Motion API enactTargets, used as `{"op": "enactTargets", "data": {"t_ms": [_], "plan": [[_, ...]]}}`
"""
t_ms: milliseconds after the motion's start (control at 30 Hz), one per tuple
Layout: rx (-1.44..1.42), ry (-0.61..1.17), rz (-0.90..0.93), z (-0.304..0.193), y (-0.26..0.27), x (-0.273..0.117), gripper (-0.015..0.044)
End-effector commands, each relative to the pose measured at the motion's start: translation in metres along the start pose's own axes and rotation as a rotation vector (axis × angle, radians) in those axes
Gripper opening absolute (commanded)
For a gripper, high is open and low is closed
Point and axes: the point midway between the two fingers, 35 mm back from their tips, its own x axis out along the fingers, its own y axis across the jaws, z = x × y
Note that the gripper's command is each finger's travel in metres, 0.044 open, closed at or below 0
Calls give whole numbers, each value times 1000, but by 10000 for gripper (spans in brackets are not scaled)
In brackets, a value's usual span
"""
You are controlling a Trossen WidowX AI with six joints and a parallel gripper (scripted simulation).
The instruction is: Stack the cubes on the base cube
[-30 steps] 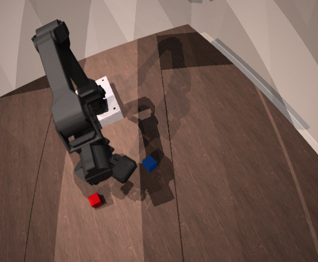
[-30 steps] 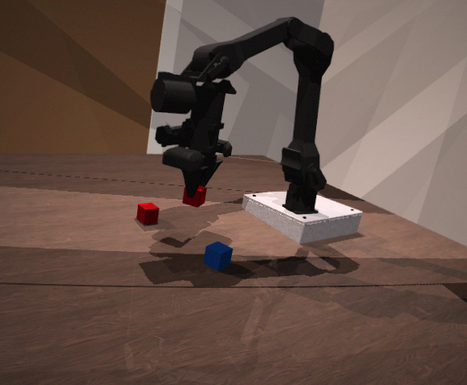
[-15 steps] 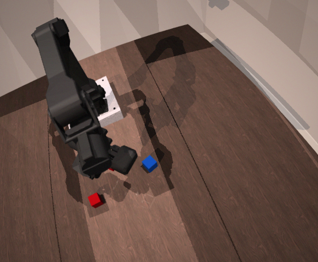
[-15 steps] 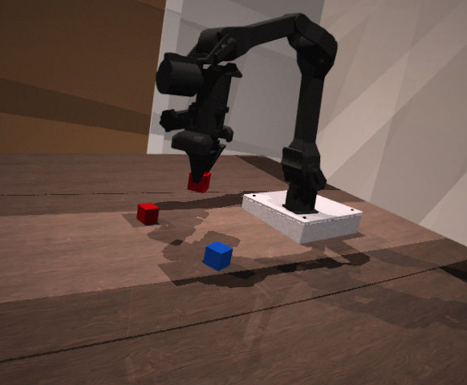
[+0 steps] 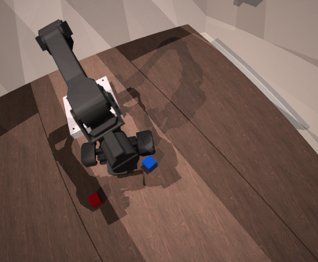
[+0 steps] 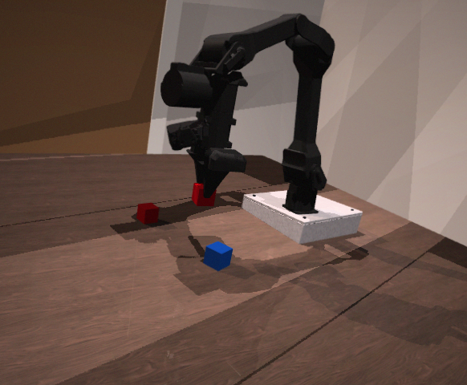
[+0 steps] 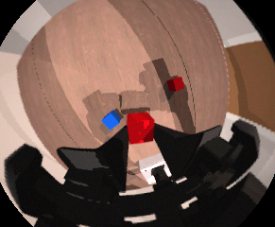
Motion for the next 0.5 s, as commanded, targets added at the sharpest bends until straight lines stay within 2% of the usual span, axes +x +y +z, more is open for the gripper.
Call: {"op": "enactTargets", "data": {"t_ms": [0,467], "plan": [[-143,-3,2,1,9,3,105],[-753,-4,4,-5,49,15,105]]}}
